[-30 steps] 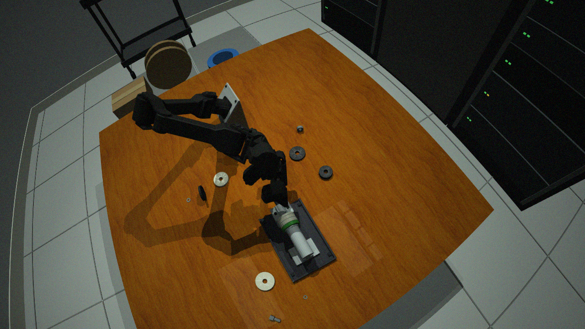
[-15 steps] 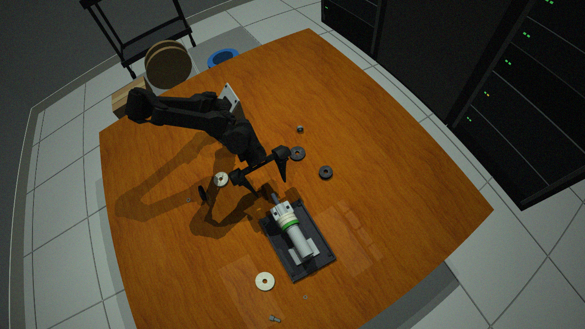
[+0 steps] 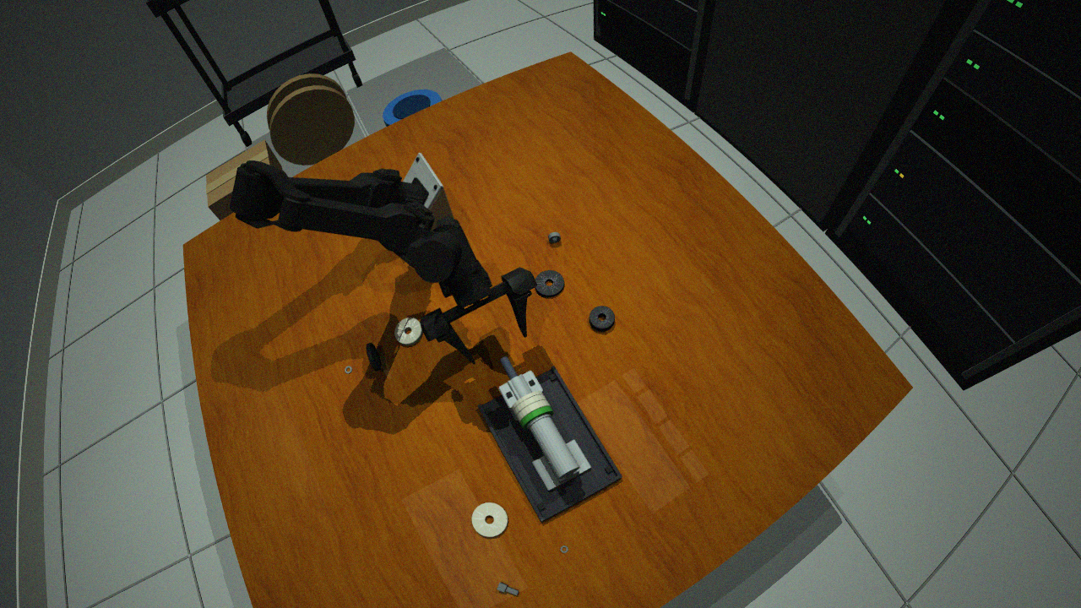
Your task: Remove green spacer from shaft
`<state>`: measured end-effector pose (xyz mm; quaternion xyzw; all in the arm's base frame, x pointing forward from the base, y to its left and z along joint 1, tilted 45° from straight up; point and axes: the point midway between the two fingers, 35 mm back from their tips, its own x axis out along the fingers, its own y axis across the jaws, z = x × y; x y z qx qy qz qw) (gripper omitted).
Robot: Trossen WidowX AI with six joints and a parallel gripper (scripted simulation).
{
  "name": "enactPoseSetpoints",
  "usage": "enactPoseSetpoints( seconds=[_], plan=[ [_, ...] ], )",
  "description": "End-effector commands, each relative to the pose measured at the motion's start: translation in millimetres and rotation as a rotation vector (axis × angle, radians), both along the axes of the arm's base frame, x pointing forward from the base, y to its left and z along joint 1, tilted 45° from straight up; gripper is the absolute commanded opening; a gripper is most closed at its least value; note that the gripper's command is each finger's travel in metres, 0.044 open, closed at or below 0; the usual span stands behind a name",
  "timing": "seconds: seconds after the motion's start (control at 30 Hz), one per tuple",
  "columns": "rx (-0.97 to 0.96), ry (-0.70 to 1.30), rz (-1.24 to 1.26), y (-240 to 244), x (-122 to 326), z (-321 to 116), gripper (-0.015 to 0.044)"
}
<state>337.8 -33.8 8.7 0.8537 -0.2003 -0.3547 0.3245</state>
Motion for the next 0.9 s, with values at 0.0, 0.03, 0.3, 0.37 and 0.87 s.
enactPoseSetpoints(
  seconds=[0.0,0.03,0.3,0.37,0.87],
  plan=[
    [0.0,-0.005,-0.004,-0.2,-0.5,0.5,0.044],
    [0.0,-0.005,-0.004,-0.2,-0.5,0.5,0.044],
    [0.0,-0.005,-0.004,-0.2,-0.5,0.5,0.044],
    [0.0,-0.005,-0.004,-0.4,-0.4,0.4,0.044],
    [0.0,-0.005,-0.005,-12.2,14.3,-8.6,0.044]
  ],
)
